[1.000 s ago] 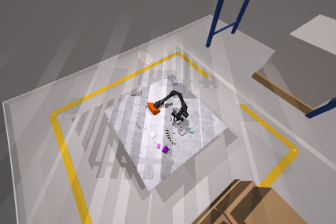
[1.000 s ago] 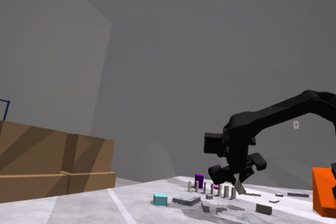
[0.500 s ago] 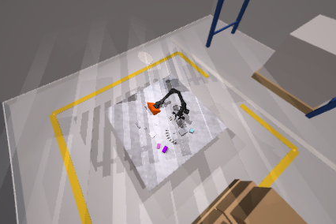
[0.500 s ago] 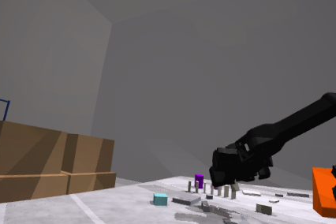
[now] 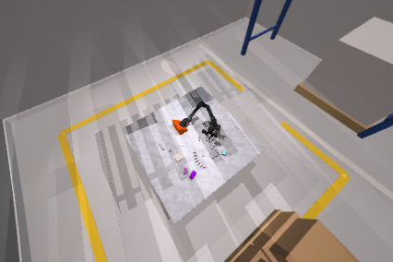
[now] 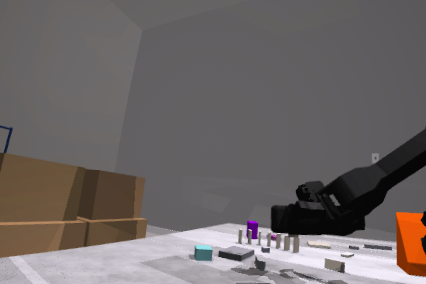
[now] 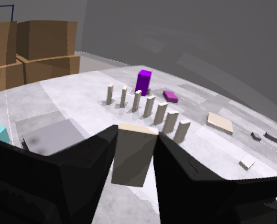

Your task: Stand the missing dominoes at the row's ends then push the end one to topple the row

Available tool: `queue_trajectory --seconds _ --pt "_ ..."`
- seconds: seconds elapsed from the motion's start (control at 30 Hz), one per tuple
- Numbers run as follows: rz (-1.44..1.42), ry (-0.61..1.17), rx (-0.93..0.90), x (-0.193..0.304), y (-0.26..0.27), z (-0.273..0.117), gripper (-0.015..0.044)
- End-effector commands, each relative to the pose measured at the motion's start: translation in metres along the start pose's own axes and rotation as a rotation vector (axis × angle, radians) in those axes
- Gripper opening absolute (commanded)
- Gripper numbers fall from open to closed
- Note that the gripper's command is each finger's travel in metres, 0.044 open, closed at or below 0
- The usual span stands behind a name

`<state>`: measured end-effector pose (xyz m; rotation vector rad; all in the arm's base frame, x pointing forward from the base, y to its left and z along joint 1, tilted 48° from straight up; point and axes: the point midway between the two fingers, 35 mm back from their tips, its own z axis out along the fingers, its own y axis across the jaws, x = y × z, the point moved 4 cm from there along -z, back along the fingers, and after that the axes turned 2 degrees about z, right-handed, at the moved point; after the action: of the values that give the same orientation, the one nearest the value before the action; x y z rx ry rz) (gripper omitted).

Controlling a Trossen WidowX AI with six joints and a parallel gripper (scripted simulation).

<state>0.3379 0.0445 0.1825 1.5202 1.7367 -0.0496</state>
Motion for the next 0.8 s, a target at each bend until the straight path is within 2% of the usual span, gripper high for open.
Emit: queue_trajectory --seconds 0.0,0.47,0.77 --pt "0.009 -0.015 -0.007 0.001 -0.002 -0.001 0.0107" --pt "0.009 -0.015 -0.007 0.002 -0.002 -0.001 0.0107" --pt "0.008 -0.009 -0.005 0.046 -0.002 0.009 0.0107"
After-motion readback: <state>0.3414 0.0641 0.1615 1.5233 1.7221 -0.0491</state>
